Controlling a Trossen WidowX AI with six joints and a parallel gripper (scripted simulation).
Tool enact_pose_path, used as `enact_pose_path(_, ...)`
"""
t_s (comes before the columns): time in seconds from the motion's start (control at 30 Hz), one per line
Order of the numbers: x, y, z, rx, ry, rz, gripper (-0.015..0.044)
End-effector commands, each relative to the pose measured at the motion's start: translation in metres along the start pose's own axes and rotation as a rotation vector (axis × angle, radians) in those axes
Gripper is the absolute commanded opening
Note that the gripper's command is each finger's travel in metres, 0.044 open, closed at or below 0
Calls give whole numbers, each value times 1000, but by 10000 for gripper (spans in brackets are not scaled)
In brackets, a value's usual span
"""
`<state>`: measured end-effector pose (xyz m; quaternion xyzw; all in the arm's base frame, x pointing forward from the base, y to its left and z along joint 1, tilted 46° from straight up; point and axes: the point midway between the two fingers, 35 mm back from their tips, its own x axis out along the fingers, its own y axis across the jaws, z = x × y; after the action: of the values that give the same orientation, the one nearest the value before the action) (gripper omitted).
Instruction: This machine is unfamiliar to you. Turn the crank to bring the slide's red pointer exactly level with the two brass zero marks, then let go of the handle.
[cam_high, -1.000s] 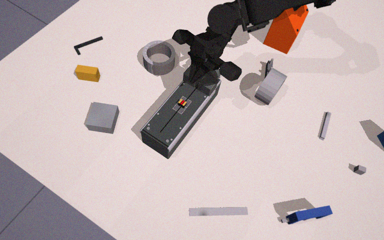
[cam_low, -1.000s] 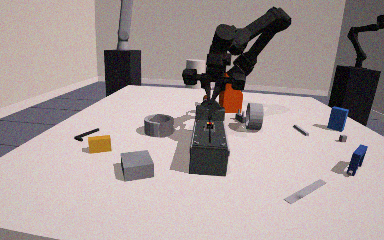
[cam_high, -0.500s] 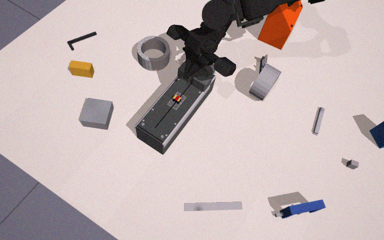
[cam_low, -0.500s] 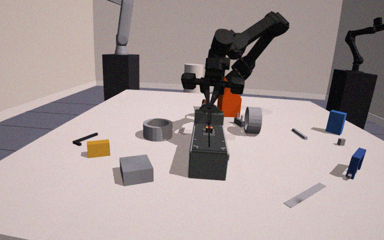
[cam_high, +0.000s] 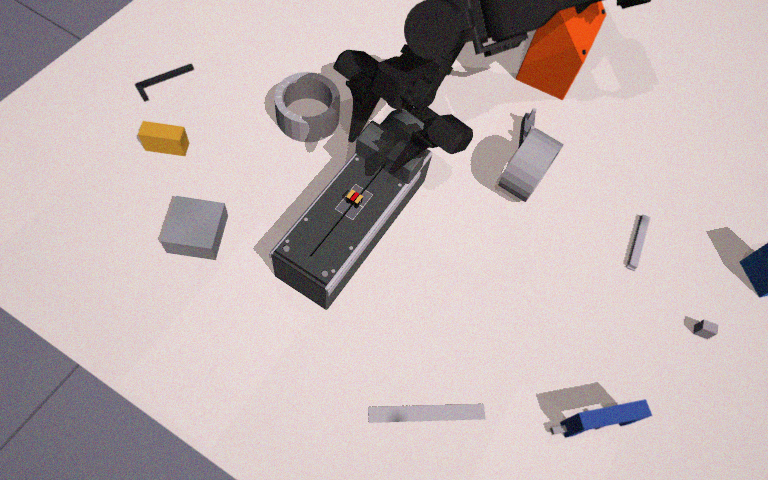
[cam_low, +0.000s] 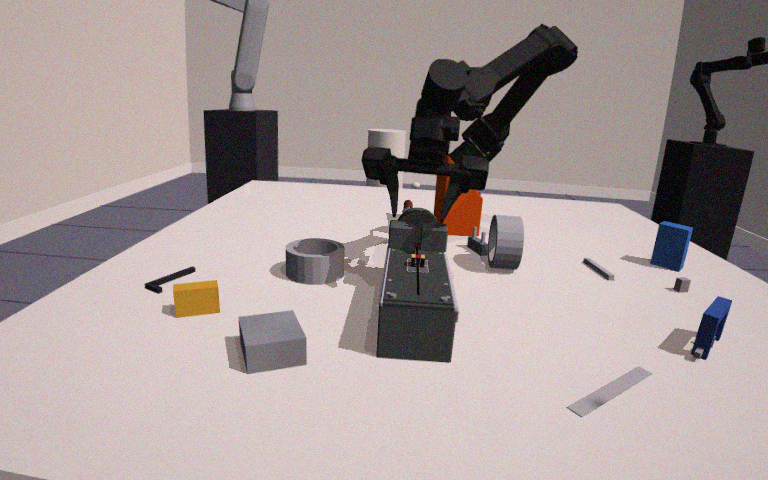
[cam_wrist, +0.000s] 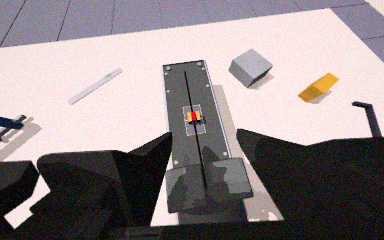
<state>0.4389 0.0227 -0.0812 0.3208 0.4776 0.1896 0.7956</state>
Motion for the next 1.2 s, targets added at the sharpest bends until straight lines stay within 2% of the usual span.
enact_pose_path(0.0,0,0,0,0,0,-1,440)
enact_pose_path(0.03,0,0,0,0,0,-1,440)
enact_pose_path(0.6,0,0,0,0,0,-1,0)
enact_pose_path(1.17,0,0,0,0,0,0,0)
